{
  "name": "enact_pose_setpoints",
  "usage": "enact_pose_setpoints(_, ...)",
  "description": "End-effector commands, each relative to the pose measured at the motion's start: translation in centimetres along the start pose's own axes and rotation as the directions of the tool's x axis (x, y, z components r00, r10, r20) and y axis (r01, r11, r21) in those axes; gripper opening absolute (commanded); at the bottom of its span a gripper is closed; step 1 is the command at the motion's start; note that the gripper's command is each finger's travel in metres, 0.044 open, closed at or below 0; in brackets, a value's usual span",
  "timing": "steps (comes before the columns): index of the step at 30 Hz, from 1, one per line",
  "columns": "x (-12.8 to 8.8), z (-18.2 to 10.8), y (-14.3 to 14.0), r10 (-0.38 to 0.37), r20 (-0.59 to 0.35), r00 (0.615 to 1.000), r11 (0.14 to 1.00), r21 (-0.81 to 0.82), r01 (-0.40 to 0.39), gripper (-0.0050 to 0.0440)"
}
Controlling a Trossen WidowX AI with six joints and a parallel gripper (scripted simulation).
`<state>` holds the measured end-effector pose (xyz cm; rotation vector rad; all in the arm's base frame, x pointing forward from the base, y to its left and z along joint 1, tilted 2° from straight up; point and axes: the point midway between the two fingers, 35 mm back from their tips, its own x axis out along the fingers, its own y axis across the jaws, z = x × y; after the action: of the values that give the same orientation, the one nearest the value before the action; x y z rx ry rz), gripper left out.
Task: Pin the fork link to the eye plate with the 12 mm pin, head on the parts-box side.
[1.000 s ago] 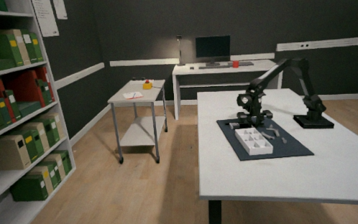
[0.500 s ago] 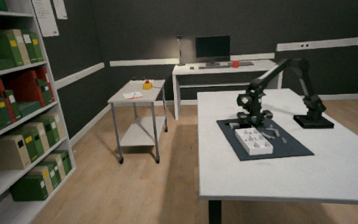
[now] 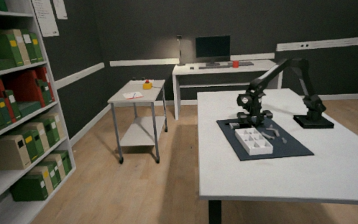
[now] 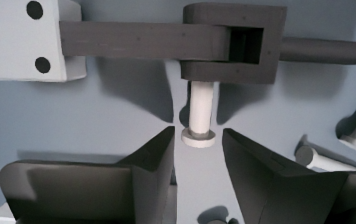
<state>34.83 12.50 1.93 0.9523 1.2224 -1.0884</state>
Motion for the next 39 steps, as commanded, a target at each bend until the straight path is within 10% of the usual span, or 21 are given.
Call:
enact_pose_setpoints(1,-0.37,-0.19,0.41,0.013,-0.005,1.0,1.0,0.002,-0.013,0.014)
enact_pose_setpoints(10,-0.37,-0.19,0.41,0.013,-0.005,1.0,1.0,0.002,-0.013,0.014)
enact_pose_setpoints(11,-0.37,-0.19,0.41,0.013,-0.005,1.0,1.0,0.002,-0.013,-0.005)
enact_pose_setpoints(39,-0.26,-0.17,0.3,0.009,-0.004,1.0,1.0,0.001,-0.009,-0.005)
